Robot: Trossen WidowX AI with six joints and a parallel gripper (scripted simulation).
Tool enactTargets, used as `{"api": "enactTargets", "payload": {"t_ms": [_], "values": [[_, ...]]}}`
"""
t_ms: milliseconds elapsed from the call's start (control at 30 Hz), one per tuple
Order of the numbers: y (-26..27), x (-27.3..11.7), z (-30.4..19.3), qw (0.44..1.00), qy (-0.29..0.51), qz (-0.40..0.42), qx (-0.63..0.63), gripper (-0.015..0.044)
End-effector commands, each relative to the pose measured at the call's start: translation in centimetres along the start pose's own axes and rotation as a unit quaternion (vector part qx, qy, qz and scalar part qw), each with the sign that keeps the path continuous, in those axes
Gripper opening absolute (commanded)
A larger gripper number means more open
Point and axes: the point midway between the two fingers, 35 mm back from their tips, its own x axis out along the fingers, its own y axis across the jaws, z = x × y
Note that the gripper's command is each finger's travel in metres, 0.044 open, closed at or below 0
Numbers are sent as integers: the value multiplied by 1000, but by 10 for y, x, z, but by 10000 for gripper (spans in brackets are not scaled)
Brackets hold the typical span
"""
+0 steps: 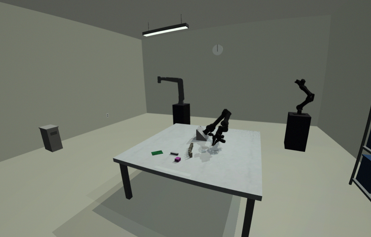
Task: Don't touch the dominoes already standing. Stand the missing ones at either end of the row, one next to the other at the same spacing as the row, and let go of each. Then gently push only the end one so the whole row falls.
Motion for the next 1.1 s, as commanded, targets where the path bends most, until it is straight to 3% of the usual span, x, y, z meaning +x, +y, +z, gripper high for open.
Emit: {"api": "enactTargets", "payload": {"t_ms": [0,1067], "values": [[3,3,0,999,-36,-14,3,20],[27,-27,-1,931,-345,-16,116,20]]}}
